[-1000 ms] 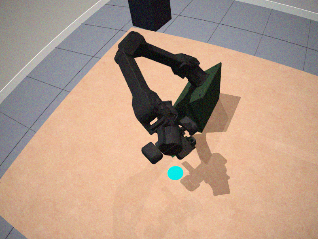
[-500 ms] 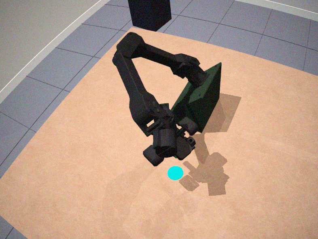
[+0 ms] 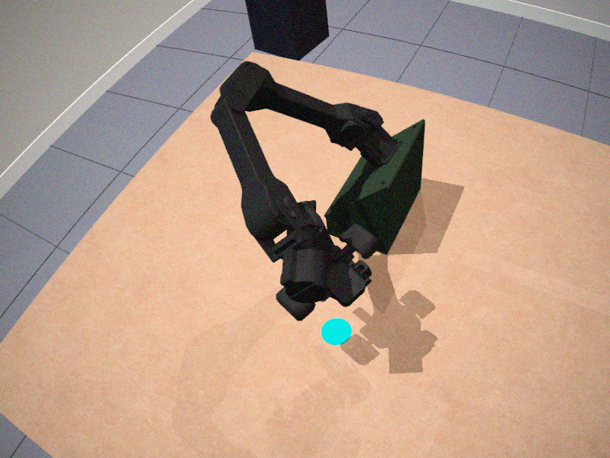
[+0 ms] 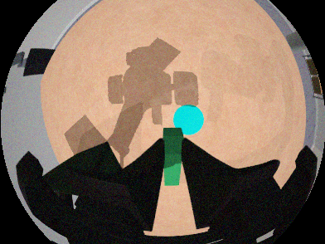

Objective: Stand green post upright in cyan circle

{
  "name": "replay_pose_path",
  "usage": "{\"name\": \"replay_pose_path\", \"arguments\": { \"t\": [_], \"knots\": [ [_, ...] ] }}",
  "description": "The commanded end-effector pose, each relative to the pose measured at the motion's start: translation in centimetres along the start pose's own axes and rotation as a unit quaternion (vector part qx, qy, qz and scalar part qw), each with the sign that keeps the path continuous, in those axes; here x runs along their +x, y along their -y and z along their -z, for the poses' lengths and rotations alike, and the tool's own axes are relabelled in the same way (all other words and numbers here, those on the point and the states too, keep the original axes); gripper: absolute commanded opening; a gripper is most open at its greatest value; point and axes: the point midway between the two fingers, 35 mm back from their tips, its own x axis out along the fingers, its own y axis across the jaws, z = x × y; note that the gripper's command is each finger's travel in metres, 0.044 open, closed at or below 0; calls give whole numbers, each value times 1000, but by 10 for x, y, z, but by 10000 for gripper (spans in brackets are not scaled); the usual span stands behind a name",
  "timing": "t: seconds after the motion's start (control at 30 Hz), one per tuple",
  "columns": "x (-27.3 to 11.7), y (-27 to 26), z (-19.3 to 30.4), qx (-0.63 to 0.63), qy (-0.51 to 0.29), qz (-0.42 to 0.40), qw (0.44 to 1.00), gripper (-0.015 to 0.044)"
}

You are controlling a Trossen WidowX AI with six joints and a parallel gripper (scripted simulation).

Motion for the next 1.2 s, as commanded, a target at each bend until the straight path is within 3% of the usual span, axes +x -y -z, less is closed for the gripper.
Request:
{"name": "replay_pose_path", "arguments": {
  "t": [0.0, 1.17],
  "knots": [
    [0, -1, 1, -1, 15, -9, 1000, 23],
    [15, -8, 1, -8, 128, -74, 989, 23]
  ]
}}
